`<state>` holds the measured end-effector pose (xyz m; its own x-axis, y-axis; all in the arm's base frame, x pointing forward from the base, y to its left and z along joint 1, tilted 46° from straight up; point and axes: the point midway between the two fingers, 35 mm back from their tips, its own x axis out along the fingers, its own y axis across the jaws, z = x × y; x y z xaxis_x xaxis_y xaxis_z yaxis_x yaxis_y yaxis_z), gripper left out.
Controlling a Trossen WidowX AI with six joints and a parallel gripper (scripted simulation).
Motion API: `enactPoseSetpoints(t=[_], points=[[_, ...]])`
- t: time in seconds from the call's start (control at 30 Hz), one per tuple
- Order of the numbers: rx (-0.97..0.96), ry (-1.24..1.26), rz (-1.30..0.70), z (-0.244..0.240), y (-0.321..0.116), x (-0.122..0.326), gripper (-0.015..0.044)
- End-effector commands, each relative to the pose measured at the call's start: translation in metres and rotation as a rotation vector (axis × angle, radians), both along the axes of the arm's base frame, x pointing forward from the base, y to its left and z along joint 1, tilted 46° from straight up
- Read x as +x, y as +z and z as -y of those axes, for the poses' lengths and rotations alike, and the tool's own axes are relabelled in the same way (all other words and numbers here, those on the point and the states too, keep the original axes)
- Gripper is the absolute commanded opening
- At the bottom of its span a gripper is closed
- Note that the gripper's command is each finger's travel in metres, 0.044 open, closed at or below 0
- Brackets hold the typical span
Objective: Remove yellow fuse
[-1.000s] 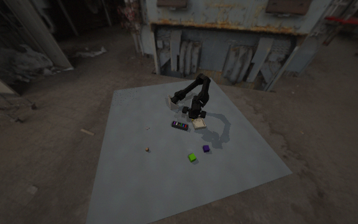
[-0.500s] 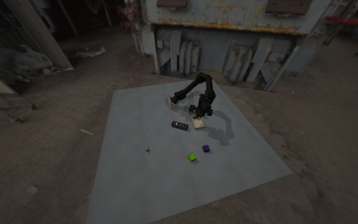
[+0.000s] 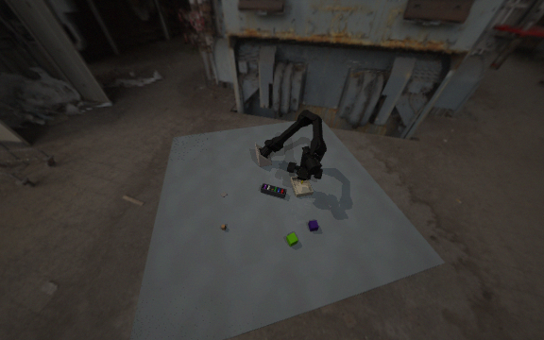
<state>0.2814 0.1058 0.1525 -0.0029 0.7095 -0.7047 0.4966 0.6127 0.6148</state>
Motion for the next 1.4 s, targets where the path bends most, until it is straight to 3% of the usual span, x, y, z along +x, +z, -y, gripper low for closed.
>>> enactPoseSetpoints(t=[0.0,0.2,0.63,0.8,1.37], points=[[0.004,-0.001,-0.006,-0.005,-0.004,-0.001,0.0000],[0.006,-0.001,-0.006,-0.010,-0.009,-0.002,0.0000],[0.001,0.001,-0.001,-0.006,-0.006,-0.001,0.0330],[0.004,-0.001,-0.007,0.018,0.018,-0.002,0.0330],[0.004,-0.004,-0.009,0.018,0.018,-0.001,0.0330]])
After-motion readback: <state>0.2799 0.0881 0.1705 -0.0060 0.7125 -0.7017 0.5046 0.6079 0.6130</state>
